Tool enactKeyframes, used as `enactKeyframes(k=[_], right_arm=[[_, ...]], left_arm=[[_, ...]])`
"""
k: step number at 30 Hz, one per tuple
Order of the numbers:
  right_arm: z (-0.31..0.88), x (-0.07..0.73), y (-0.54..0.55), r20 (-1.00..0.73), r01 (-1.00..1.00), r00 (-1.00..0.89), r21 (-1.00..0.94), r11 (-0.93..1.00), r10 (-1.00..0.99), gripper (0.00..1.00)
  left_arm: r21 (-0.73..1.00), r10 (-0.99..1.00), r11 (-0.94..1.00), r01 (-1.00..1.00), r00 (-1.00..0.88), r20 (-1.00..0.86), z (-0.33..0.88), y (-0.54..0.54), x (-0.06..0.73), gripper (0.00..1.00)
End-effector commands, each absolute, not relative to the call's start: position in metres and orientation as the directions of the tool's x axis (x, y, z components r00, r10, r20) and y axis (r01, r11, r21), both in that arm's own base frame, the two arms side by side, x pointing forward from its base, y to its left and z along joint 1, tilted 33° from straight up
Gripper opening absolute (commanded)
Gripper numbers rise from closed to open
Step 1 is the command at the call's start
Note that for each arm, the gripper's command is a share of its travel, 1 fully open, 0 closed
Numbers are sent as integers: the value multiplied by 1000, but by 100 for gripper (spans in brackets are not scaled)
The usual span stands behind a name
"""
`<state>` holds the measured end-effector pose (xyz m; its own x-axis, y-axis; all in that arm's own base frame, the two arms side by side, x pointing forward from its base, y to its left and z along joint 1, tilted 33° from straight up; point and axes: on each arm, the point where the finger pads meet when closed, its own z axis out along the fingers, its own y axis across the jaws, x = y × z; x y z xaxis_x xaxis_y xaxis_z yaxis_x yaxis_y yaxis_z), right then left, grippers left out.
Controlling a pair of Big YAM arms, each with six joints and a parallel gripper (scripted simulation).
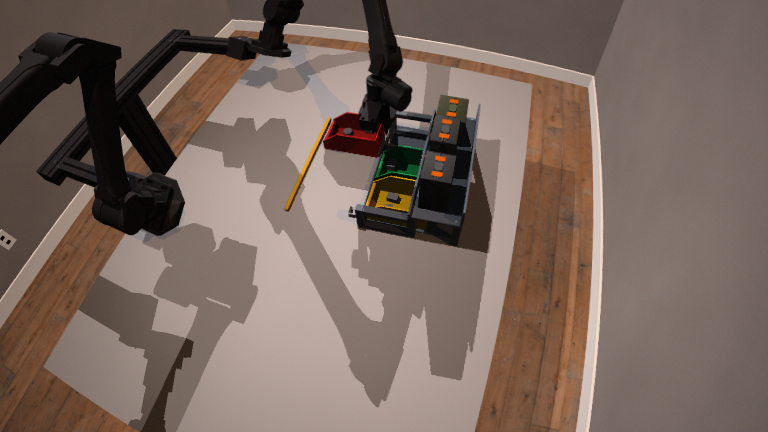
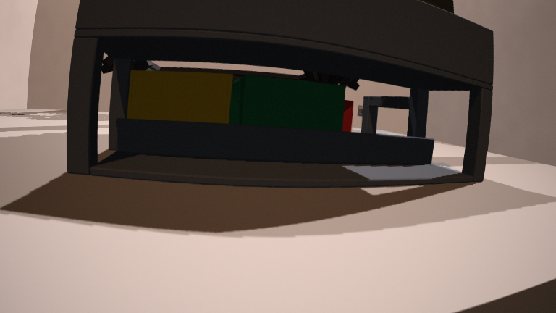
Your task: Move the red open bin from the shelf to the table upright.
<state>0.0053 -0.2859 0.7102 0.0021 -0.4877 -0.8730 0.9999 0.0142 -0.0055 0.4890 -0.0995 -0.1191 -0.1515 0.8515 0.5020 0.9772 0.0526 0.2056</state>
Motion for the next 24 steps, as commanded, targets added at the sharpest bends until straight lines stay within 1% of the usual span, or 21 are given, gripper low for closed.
enactKeyframes(k=[1, 14, 24], right_arm=[[721, 1, -270, -849, 1000, 2, 0, 4, -529, 100], [721, 1, -270, -849, 1000, 2, 0, 4, -529, 100], [721, 1, -270, -849, 1000, 2, 0, 4, -529, 100]], left_arm=[[232, 852, 77, 970, -185, 491, -116, -93, 498, 43], [213, 847, 77, 974, -177, 501, -124, -91, 493, 43], [235, 855, 64, 970, -175, 489, -102, -105, 497, 43]])
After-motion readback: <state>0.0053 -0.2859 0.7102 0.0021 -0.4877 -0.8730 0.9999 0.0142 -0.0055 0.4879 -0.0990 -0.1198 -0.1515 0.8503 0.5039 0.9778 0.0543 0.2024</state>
